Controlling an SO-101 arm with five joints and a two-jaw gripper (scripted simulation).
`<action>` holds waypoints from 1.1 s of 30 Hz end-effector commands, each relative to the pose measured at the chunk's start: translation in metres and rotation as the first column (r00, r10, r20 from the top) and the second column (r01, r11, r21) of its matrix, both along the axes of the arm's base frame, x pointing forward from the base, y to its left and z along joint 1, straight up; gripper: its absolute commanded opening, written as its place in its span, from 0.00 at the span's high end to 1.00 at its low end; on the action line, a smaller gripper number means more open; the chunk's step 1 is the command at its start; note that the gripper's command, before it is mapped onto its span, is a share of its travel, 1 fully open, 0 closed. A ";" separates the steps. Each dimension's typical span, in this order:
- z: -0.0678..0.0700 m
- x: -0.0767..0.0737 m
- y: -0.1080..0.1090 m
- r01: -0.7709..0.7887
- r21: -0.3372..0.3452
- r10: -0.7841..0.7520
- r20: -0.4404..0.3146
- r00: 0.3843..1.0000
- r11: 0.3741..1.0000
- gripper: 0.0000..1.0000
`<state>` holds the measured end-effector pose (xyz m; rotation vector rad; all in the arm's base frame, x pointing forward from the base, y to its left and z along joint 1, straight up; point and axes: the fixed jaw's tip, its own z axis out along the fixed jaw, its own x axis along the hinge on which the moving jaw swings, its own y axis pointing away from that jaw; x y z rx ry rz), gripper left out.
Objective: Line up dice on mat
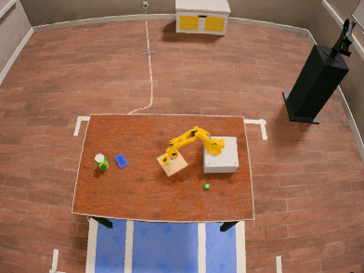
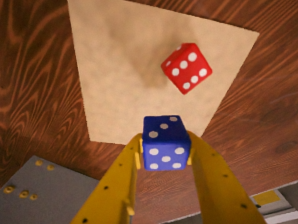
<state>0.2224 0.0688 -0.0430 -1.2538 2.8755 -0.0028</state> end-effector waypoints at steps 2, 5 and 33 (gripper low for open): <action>-0.002 -0.002 0.003 -0.017 -0.003 0.017 -0.015 1.000 1.000 1.00; 0.000 -0.004 0.006 -0.029 -0.006 0.029 -0.026 0.999 1.000 1.00; -0.006 -0.005 0.006 -0.029 -0.006 0.029 -0.026 0.999 1.000 1.00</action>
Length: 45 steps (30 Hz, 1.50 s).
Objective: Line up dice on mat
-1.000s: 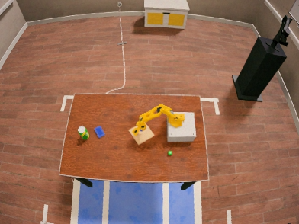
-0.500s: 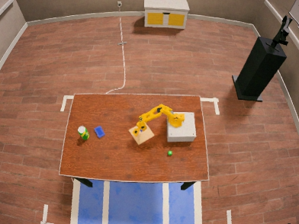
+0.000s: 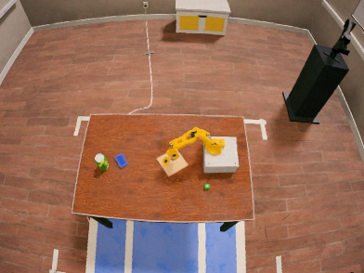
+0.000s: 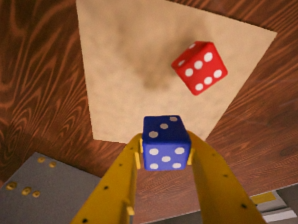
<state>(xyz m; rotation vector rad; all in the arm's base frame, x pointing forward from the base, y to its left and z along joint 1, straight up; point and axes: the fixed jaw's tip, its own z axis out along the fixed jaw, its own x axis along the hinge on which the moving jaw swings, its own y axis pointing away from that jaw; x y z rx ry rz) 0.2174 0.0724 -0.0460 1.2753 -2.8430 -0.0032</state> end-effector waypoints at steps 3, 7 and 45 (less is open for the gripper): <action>-0.003 0.000 0.002 -0.008 0.002 0.008 0.003 1.000 1.000 1.00; -0.003 0.000 0.002 -0.008 0.002 0.008 0.003 1.000 1.000 1.00; -0.017 0.000 0.002 -0.008 0.002 0.008 0.003 1.000 1.000 1.00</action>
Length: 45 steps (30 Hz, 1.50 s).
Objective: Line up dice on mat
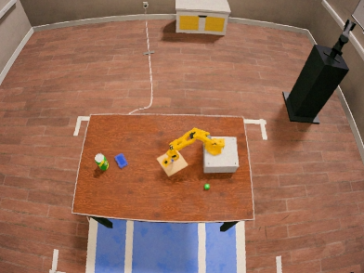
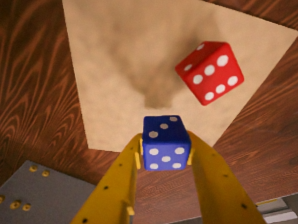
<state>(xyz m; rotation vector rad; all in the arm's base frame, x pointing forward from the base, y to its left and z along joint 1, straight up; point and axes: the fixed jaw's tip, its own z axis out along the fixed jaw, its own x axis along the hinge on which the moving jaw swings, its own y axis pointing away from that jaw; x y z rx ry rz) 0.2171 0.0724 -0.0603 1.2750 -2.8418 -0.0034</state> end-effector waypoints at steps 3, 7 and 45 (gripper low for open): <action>-0.005 0.000 0.002 -0.008 0.003 0.008 0.005 1.000 1.000 1.00; -0.007 0.000 0.002 -0.008 0.003 0.008 0.005 1.000 1.000 1.00; -0.019 0.000 0.002 -0.008 0.003 0.008 0.005 1.000 1.000 1.00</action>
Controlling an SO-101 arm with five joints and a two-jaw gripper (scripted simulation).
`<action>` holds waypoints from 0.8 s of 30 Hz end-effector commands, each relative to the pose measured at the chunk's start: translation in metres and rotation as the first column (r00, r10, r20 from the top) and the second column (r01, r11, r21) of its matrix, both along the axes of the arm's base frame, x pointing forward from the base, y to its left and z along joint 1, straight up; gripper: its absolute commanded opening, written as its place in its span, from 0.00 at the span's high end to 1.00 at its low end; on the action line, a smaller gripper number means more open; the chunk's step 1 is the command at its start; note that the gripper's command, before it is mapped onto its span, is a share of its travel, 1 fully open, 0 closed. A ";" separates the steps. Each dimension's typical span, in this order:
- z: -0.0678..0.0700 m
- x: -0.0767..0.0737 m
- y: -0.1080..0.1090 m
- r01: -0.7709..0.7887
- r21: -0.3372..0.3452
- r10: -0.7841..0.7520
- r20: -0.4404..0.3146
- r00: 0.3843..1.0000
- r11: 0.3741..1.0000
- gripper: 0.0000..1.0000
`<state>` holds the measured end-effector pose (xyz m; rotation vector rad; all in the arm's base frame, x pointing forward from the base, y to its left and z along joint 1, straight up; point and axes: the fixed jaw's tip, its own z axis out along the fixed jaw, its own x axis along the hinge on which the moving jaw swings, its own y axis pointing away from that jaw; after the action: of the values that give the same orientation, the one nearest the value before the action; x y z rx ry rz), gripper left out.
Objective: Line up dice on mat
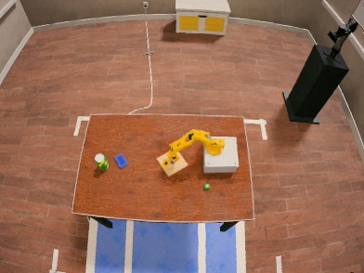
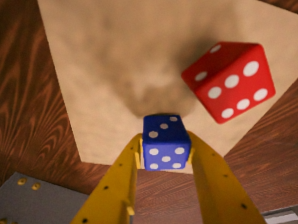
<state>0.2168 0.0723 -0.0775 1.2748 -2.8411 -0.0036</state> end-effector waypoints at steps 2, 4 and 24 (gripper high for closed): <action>-0.002 0.001 0.002 -0.008 0.003 0.008 0.005 1.000 1.000 1.00; -0.002 0.000 0.002 -0.008 0.003 0.008 0.005 1.000 1.000 1.00; -0.005 0.000 0.002 -0.008 0.003 0.008 0.005 1.000 1.000 1.00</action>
<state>0.2170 0.0723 -0.0806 1.2750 -2.8416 -0.0035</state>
